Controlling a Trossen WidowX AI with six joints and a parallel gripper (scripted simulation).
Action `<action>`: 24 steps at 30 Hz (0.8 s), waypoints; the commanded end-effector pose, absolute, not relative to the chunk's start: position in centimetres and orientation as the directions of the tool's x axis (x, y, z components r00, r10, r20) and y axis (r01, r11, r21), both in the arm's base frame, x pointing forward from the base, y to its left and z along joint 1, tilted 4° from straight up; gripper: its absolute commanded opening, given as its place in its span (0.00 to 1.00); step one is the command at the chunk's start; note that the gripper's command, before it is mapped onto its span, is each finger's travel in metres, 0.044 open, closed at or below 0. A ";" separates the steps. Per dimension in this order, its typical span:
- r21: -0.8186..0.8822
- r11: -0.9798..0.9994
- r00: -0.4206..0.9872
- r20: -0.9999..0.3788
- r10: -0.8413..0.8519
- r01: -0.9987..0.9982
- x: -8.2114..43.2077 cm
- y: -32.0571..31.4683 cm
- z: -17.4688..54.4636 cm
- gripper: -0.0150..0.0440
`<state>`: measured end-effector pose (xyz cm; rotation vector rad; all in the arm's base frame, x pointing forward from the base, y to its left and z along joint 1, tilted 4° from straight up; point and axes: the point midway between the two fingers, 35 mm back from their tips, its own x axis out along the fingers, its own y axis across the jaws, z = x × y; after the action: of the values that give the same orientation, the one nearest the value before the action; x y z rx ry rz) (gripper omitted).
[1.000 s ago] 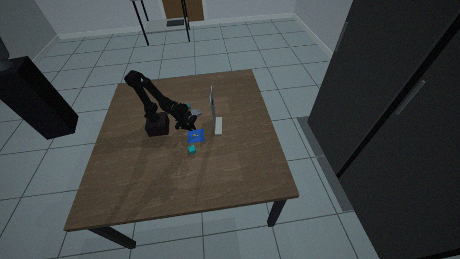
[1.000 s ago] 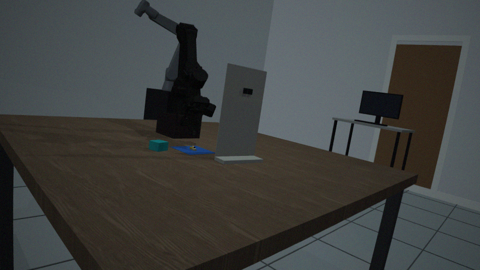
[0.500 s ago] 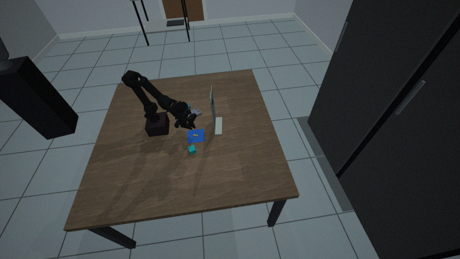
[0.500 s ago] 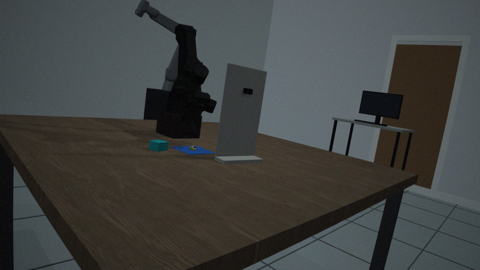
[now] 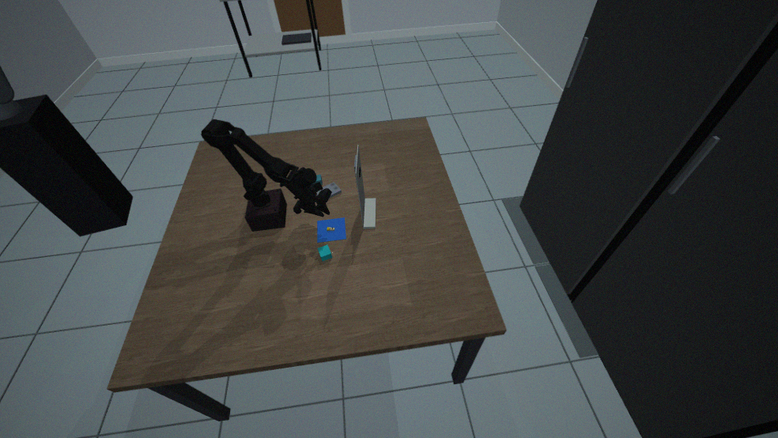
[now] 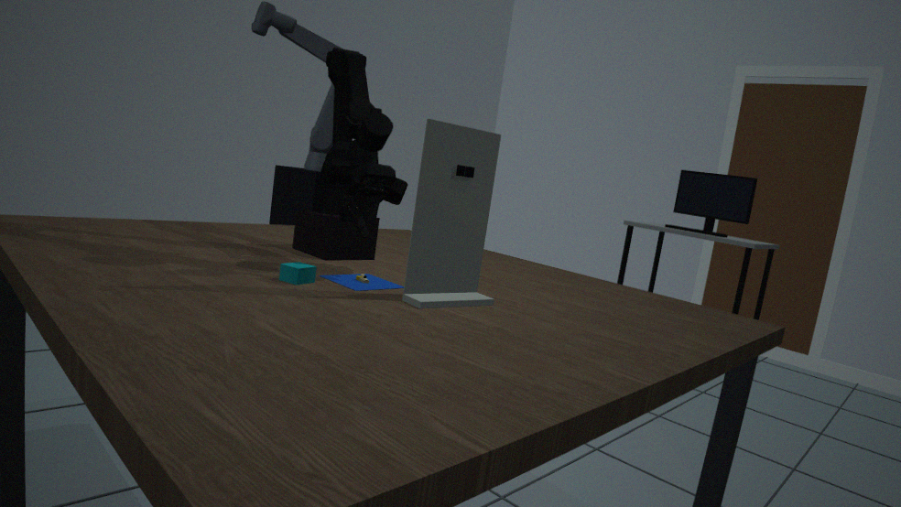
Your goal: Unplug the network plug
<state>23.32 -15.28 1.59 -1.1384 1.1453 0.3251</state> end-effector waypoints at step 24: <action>-0.541 0.444 0.438 -0.840 -0.320 -0.714 22.9 -14.9 4.2 0.52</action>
<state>22.93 -14.91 4.20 -1.1389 1.1445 0.3251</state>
